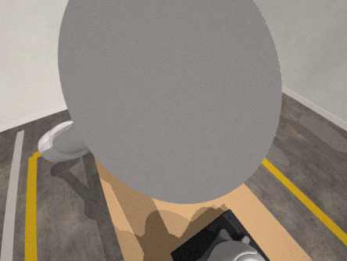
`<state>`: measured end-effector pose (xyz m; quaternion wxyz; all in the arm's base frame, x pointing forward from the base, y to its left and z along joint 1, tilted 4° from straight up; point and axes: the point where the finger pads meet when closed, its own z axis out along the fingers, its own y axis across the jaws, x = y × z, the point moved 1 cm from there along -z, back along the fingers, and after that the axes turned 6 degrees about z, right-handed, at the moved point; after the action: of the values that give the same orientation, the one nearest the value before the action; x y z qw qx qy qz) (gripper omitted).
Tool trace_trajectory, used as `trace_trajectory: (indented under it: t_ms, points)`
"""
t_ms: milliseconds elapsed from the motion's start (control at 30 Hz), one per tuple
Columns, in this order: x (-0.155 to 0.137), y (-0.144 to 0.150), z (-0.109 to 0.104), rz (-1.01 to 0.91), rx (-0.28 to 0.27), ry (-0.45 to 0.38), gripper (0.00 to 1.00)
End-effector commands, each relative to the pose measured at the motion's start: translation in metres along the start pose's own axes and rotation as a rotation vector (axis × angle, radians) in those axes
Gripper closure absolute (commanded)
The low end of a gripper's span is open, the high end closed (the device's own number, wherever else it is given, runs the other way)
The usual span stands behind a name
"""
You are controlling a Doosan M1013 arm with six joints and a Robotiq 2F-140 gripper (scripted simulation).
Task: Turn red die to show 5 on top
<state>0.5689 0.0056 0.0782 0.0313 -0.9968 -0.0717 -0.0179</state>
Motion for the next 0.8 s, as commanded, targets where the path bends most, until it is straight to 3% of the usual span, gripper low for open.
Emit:
trace_trajectory:
  t_ms: [0, 767]
  points:
    - [0.0, 0.0, 0.001, 0.0, 0.0, 0.0, 0.79]
    - [0.0, 0.0, 0.024, 0.0, 0.001, 0.0, 0.79]
